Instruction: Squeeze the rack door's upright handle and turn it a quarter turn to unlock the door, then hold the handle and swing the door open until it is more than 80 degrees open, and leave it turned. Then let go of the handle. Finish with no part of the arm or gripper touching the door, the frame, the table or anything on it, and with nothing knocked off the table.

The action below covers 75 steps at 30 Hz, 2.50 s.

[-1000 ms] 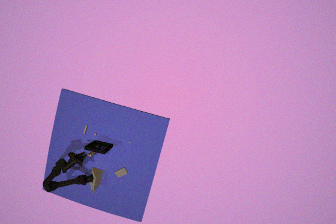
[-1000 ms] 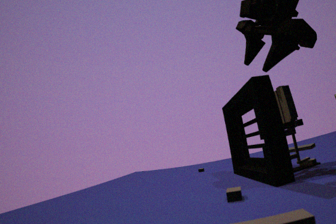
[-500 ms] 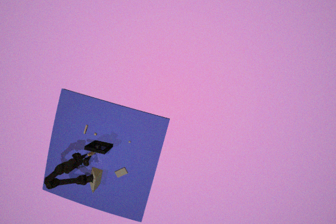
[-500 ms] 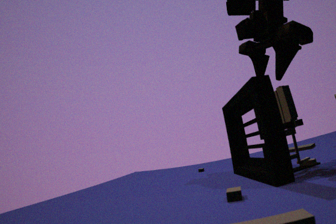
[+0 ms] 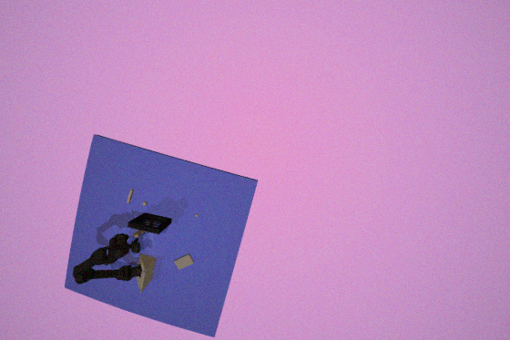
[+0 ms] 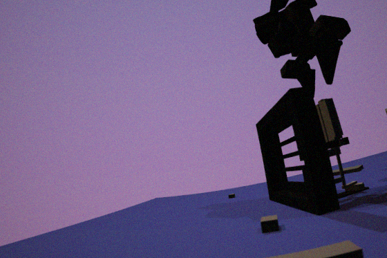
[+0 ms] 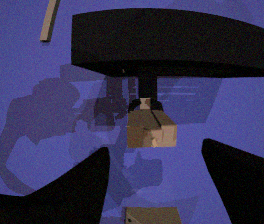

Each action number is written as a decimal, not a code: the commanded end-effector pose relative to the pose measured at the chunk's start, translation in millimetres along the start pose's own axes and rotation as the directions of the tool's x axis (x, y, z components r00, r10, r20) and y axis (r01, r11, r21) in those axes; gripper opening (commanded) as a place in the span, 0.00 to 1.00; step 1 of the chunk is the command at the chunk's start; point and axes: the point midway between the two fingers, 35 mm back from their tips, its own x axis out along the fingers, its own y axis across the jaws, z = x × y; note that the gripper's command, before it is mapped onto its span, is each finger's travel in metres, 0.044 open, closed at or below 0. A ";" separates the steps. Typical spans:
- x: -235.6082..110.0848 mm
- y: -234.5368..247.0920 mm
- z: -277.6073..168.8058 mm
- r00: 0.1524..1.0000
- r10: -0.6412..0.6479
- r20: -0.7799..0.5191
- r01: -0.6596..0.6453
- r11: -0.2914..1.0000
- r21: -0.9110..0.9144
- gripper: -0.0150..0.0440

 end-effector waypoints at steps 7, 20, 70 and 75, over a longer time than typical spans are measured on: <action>2.6 -0.6 1.9 0.999 0.036 -0.009 -0.036 0.999 0.019 0.75; 23.7 -0.4 1.5 0.998 0.024 -0.052 -0.022 0.999 0.029 0.75; 66.4 1.3 -2.6 0.991 -0.006 -0.134 0.012 0.999 0.045 0.29; 66.4 1.3 -2.6 0.991 -0.006 -0.134 -0.004 0.997 -0.076 0.29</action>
